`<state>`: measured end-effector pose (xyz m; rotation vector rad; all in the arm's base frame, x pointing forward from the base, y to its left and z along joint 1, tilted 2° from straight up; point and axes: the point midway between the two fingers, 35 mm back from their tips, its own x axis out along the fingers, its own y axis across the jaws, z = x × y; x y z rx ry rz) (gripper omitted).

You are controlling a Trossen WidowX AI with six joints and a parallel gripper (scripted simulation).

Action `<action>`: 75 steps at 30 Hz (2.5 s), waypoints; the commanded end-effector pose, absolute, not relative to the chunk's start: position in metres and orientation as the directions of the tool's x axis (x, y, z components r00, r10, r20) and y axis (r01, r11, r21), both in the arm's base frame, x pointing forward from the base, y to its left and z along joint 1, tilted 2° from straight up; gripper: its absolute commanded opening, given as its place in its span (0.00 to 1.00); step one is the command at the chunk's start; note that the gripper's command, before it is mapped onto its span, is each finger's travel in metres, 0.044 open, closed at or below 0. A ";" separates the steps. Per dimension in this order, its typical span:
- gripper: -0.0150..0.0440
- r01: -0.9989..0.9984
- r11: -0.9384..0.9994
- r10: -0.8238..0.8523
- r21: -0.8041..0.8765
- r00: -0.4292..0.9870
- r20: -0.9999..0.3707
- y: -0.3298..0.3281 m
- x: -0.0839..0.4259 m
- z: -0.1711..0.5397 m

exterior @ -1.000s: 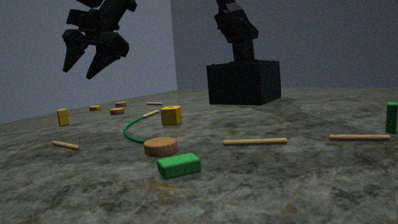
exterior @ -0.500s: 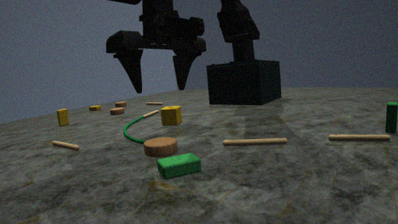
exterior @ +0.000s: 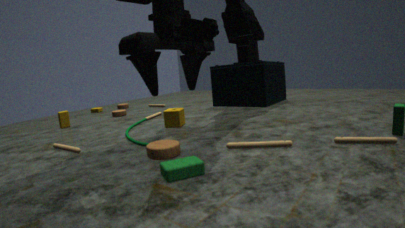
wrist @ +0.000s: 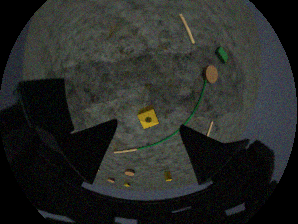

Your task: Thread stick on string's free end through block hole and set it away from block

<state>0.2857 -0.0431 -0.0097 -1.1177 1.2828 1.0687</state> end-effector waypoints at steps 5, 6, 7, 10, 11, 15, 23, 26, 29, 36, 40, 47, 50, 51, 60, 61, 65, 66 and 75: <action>1.00 -0.882 0.471 -0.028 -0.022 0.011 -1.000 -0.044 0.285 -0.008; 1.00 -0.831 0.556 -0.028 -0.024 0.011 -1.000 -0.044 0.285 -0.007; 1.00 -0.772 0.635 -0.028 -0.026 0.011 -1.000 -0.045 0.285 -0.007; 1.00 -0.553 0.833 -0.028 -0.029 0.011 -1.000 -0.046 0.285 -0.005; 1.00 -0.468 0.883 -0.028 -0.030 0.011 -1.000 -0.046 0.285 -0.004; 1.00 -0.092 0.995 -0.028 -0.029 0.011 -1.000 -0.047 0.286 -0.001; 1.00 0.414 0.910 -0.028 -0.021 0.011 -1.000 -0.049 0.286 0.003; 1.00 0.547 0.837 -0.028 -0.018 0.011 -1.000 -0.049 0.286 0.004; 1.00 0.667 0.745 -0.028 -0.014 0.011 -1.000 -0.050 0.286 0.005; 1.00 0.883 0.469 -0.028 -0.004 0.011 -1.000 -0.051 0.286 0.007; 1.00 0.945 0.328 -0.028 0.001 0.011 -1.000 -0.051 0.286 0.008; 1.00 0.945 0.328 -0.028 0.001 0.011 -1.000 -0.051 0.286 0.008; 1.00 0.945 0.328 -0.028 0.001 0.011 -1.000 -0.051 0.286 0.008; 1.00 0.945 0.328 -0.028 0.001 0.011 -1.000 -0.051 0.286 0.008; 1.00 0.945 0.328 -0.028 0.001 0.011 -1.000 -0.051 0.286 0.008; 0.96 0.945 0.328 -0.028 0.001 0.011 -1.000 -0.051 0.286 0.008; 0.78 0.945 0.328 -0.028 0.001 0.011 -1.000 -0.051 0.286 0.008; 0.73 0.945 0.328 -0.028 0.001 0.011 -1.000 -0.051 0.286 0.008; 0.66 0.945 0.328 -0.028 0.001 0.011 -1.000 -0.051 0.286 0.008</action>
